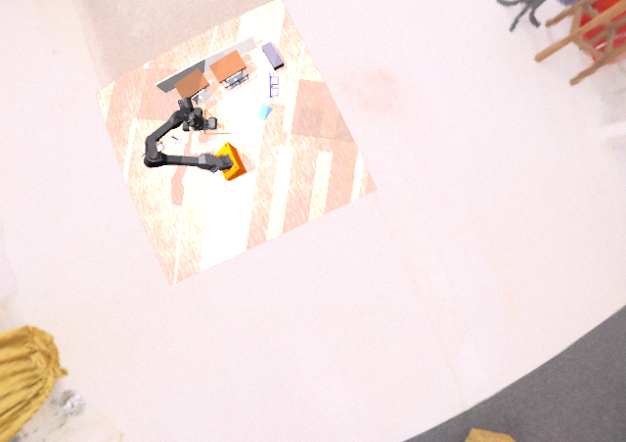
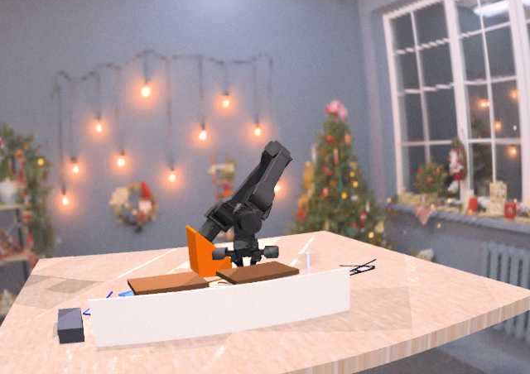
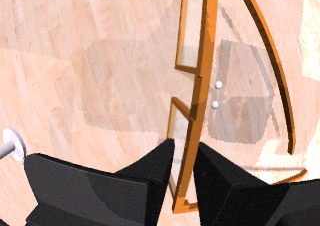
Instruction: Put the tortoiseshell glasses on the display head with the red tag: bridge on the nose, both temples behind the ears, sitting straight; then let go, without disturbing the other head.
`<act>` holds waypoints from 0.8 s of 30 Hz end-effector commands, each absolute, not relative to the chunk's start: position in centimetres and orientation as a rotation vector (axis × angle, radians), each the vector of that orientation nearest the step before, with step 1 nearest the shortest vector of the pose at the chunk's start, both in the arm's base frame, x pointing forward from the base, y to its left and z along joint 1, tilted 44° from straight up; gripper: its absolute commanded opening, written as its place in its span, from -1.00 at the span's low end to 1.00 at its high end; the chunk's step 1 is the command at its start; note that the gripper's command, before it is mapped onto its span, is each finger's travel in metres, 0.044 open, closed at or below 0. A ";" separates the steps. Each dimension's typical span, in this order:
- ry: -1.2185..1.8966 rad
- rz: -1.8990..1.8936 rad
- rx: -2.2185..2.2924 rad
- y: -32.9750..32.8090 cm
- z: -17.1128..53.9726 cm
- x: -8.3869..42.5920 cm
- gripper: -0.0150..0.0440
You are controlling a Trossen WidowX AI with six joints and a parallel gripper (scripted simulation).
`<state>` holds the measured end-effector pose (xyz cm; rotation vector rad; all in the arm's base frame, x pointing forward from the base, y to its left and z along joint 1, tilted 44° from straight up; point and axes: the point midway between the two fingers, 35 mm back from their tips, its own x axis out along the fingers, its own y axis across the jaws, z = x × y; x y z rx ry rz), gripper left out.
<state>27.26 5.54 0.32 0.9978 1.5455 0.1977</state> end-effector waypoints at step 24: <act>1.546 0.191 0.994 0.5 4.9 27.0 -0.49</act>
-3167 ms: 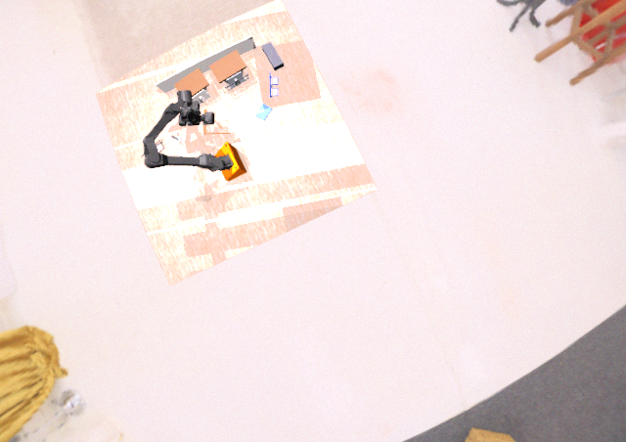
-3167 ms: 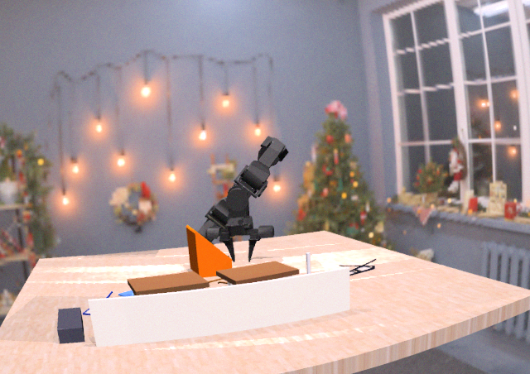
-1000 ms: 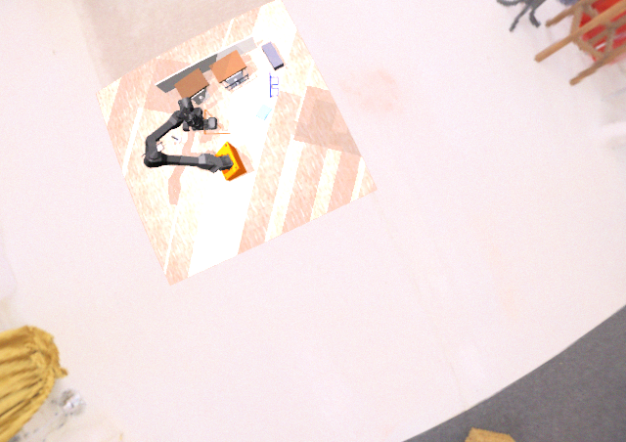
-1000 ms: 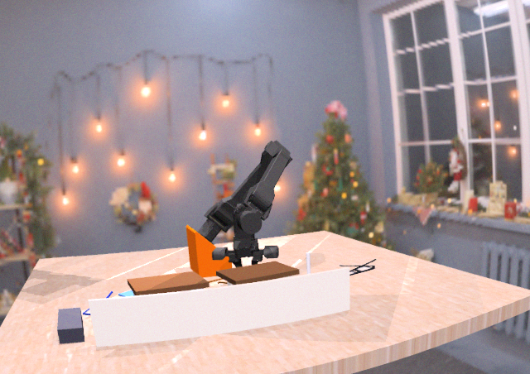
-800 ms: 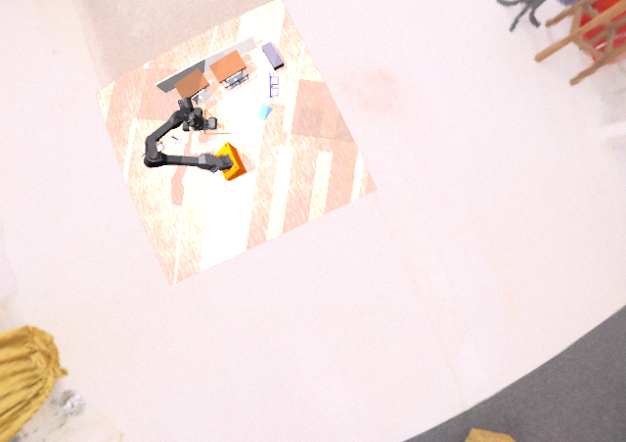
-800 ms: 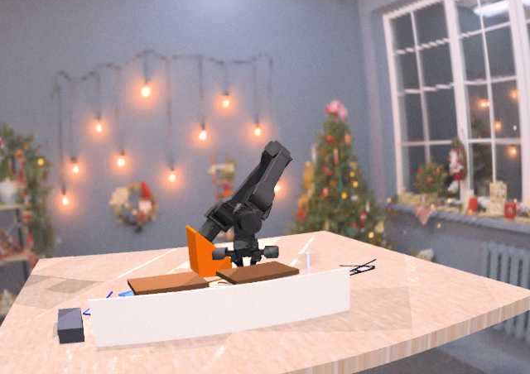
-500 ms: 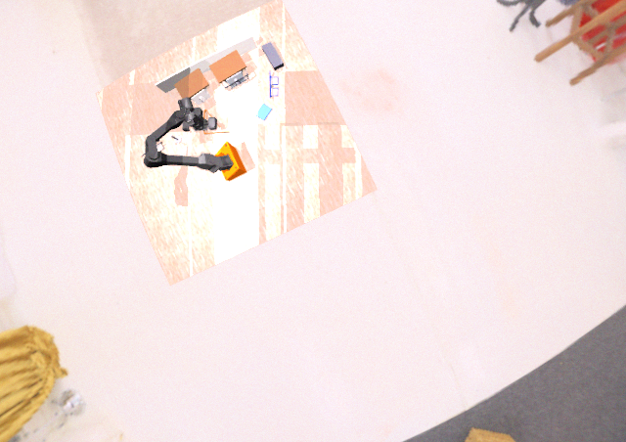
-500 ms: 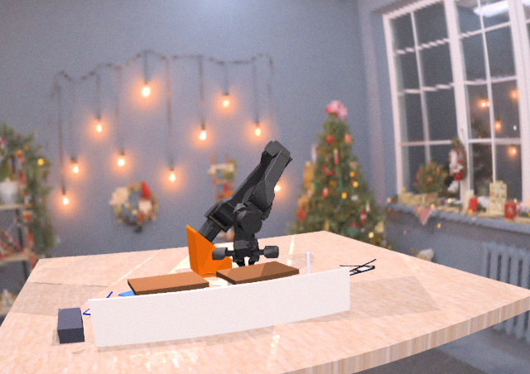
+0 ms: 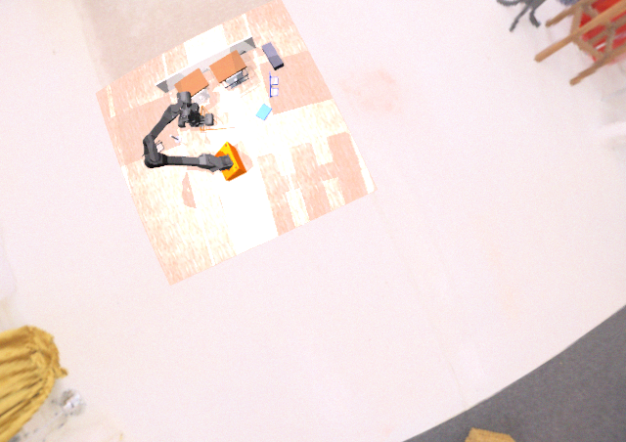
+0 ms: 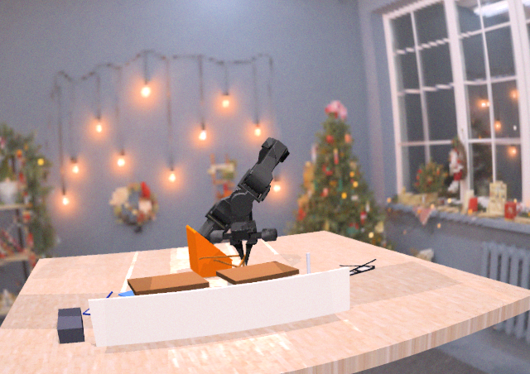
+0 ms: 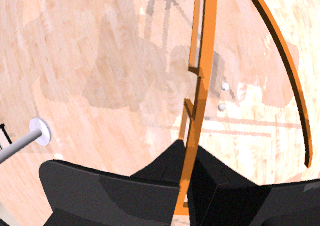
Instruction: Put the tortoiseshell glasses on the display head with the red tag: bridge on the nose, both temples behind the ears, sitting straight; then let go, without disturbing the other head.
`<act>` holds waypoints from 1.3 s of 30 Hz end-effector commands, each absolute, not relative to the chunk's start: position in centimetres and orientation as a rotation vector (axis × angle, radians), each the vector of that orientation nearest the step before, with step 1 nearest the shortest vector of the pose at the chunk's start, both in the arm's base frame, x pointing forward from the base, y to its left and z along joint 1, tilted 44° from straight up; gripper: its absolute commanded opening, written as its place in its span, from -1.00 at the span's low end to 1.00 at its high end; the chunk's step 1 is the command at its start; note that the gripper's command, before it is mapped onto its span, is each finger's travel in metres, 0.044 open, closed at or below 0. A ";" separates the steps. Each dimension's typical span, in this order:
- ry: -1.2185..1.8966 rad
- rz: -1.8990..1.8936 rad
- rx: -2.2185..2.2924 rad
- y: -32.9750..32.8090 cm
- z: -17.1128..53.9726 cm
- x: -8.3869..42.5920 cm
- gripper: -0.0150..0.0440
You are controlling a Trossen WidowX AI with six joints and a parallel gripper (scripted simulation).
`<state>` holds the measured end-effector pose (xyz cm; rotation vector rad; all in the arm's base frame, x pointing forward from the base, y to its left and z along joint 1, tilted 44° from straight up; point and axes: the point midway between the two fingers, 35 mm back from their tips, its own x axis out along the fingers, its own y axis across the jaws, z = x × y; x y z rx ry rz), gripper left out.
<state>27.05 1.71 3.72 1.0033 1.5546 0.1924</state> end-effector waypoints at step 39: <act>1.633 -0.365 1.491 2.5 12.9 32.3 -0.49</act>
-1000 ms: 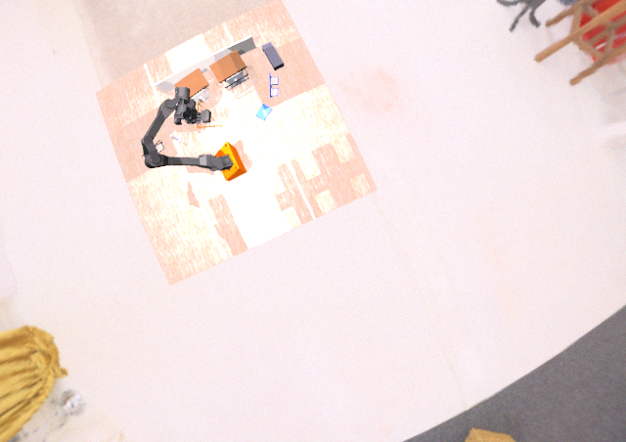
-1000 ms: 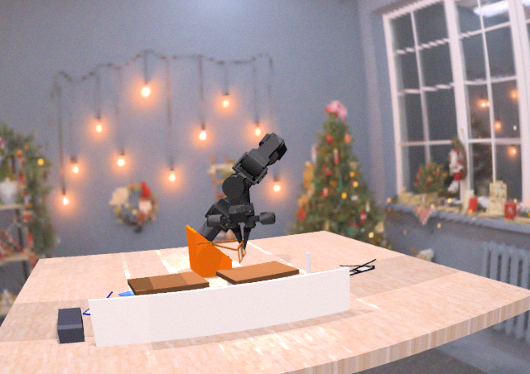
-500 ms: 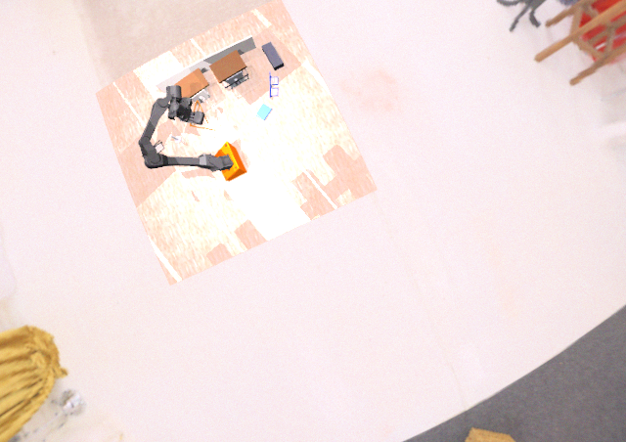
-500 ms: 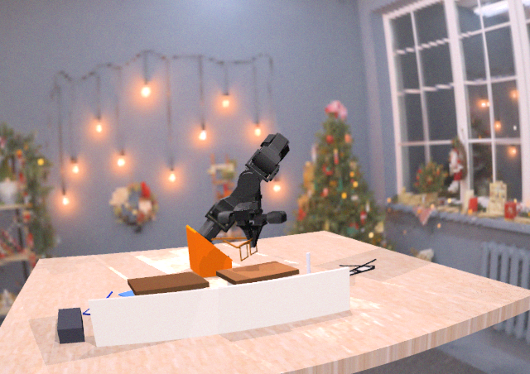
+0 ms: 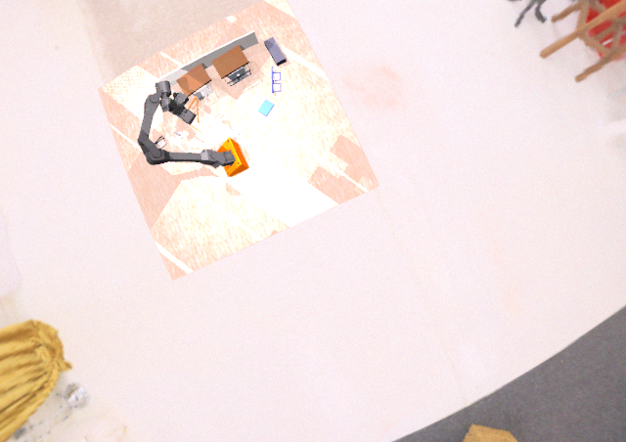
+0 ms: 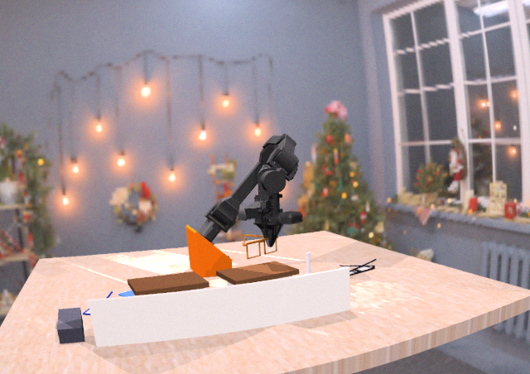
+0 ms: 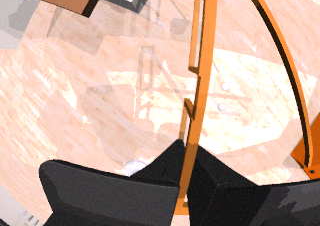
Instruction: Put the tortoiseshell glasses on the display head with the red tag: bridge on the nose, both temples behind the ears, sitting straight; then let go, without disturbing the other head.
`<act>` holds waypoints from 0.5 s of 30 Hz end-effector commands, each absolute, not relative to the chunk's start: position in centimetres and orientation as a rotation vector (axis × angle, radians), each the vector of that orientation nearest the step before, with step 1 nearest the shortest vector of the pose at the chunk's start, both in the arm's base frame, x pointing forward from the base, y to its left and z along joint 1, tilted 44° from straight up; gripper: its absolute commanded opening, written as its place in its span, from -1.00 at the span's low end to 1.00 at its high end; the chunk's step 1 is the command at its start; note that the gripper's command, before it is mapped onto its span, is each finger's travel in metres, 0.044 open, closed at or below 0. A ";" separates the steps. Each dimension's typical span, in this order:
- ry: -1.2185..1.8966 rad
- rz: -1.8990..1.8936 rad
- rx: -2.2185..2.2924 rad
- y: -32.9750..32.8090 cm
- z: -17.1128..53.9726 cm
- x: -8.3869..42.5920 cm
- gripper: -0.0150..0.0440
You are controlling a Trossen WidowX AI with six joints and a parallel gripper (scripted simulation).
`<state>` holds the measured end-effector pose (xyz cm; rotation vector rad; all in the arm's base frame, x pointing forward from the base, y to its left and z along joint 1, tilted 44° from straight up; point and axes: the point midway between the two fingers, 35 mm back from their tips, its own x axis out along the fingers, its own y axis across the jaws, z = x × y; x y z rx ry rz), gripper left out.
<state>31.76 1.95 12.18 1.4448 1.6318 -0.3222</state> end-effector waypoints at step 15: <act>1.625 -0.682 1.759 6.1 16.5 34.4 -0.49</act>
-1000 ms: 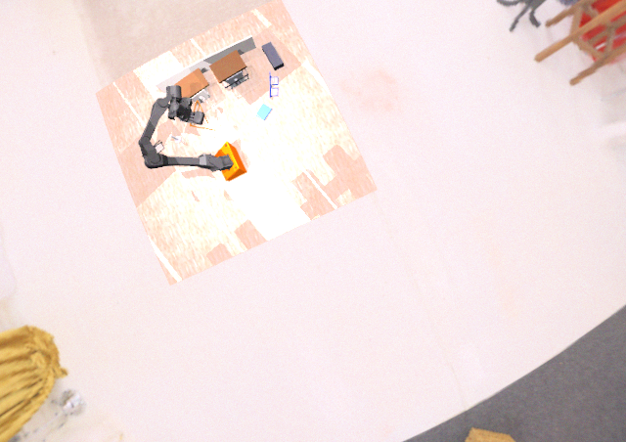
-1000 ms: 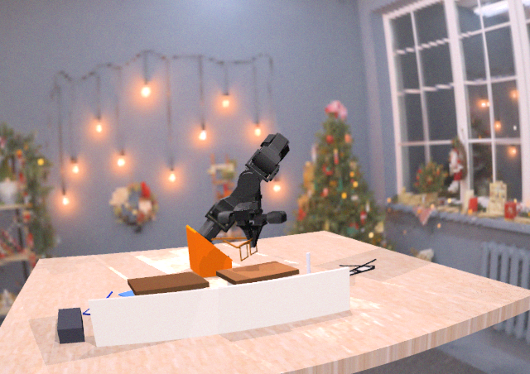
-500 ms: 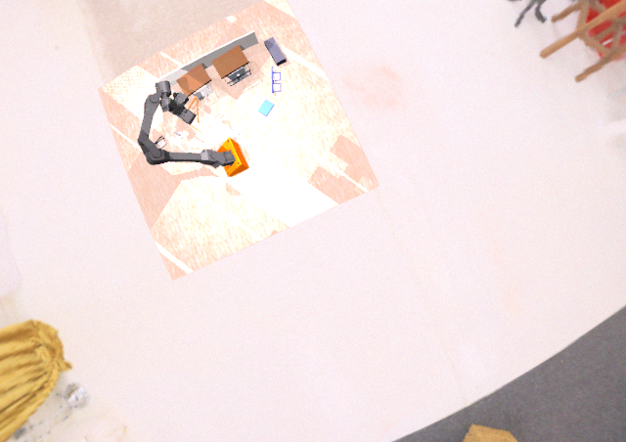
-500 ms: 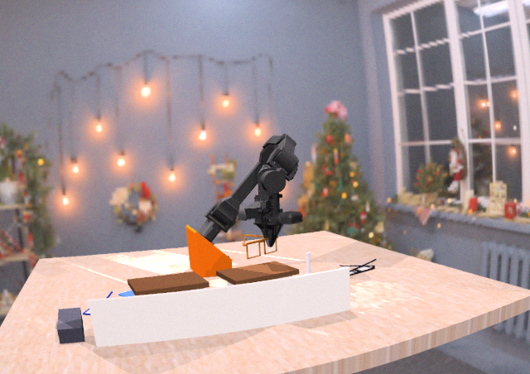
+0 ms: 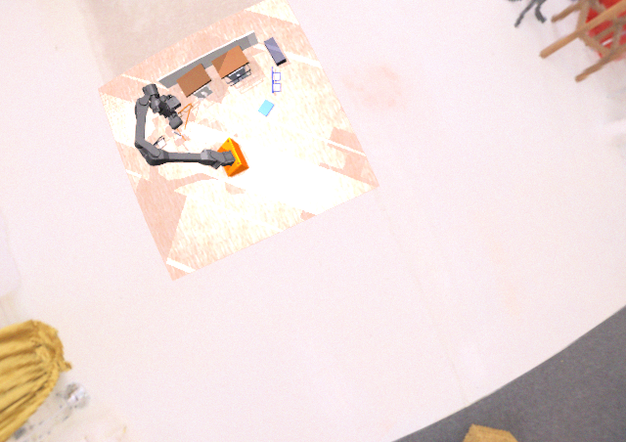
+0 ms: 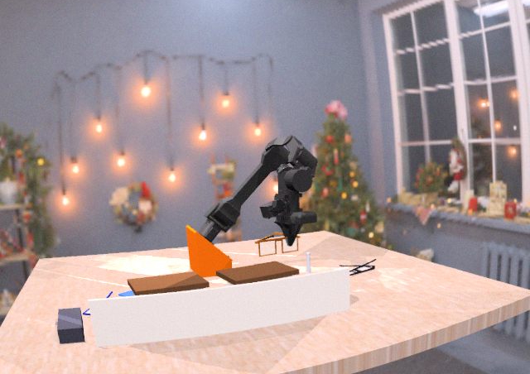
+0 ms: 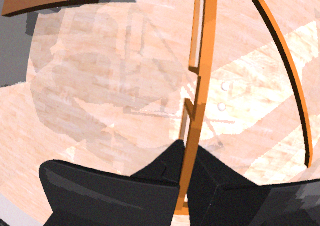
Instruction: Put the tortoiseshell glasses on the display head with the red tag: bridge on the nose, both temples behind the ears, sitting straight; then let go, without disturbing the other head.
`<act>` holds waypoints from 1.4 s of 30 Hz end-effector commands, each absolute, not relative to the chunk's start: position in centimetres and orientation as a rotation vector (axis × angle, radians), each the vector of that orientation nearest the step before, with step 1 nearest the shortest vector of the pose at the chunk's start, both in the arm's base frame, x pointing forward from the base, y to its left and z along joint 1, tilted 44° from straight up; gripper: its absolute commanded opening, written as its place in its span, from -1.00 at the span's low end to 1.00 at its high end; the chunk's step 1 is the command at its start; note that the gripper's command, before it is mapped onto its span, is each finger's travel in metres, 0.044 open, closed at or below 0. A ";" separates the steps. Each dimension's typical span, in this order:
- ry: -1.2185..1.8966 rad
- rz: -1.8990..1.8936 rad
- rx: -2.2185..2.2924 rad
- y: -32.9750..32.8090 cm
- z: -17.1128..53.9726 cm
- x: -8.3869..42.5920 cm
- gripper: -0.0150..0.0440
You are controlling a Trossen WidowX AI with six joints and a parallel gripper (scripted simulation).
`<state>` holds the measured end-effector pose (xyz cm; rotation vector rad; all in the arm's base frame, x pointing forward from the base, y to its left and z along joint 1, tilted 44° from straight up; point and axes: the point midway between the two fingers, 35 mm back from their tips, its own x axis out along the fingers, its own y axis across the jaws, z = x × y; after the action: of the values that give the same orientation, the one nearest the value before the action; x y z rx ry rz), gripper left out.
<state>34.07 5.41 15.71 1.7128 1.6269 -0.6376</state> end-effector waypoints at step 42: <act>1.564 -1.181 2.144 16.5 18.1 36.4 -0.49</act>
<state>36.32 16.17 18.71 2.1419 1.5723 -1.1726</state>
